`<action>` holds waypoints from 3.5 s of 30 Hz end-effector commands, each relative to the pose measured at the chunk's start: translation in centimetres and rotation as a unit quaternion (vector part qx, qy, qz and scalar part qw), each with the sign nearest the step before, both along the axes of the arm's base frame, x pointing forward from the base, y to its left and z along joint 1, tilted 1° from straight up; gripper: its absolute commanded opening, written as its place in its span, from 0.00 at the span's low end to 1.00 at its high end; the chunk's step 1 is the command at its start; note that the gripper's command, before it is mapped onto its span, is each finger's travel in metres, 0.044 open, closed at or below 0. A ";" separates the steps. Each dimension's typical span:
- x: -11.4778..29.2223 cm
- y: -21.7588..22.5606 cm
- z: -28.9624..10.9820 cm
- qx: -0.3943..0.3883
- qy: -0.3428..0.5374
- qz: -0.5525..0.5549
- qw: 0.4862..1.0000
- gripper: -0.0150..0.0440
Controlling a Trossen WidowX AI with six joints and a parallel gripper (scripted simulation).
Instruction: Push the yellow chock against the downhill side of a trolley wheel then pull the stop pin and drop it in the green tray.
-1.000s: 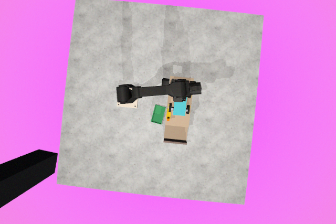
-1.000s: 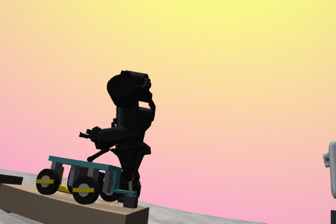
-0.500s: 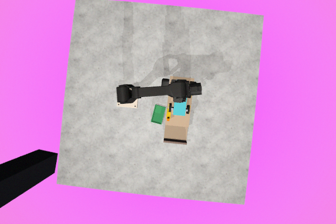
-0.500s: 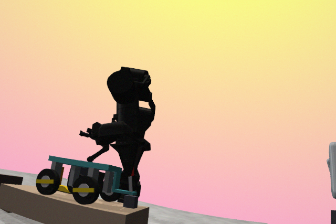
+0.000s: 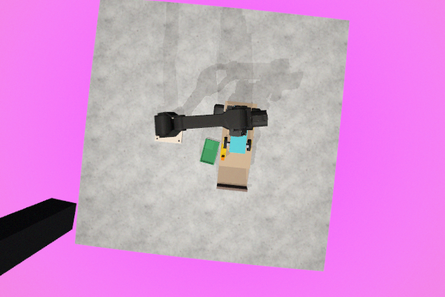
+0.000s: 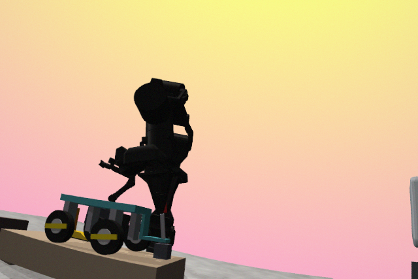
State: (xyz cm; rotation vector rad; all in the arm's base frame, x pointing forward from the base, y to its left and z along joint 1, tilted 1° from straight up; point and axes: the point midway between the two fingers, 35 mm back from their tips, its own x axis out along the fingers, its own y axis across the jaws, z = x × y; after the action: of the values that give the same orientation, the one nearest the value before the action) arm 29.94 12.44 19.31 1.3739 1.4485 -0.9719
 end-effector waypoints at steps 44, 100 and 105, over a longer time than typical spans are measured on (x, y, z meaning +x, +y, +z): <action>-2.9 2.9 1.5 0.005 -0.001 0.002 1.000 0.25; -7.1 -9.4 -1.1 -0.001 0.001 0.002 1.000 0.25; -7.0 -11.1 -1.4 -0.002 0.001 0.002 1.000 0.25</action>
State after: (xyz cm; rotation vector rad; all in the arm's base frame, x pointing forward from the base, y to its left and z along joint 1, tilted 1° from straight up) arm 22.95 2.33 18.09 1.3674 1.4465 -0.9770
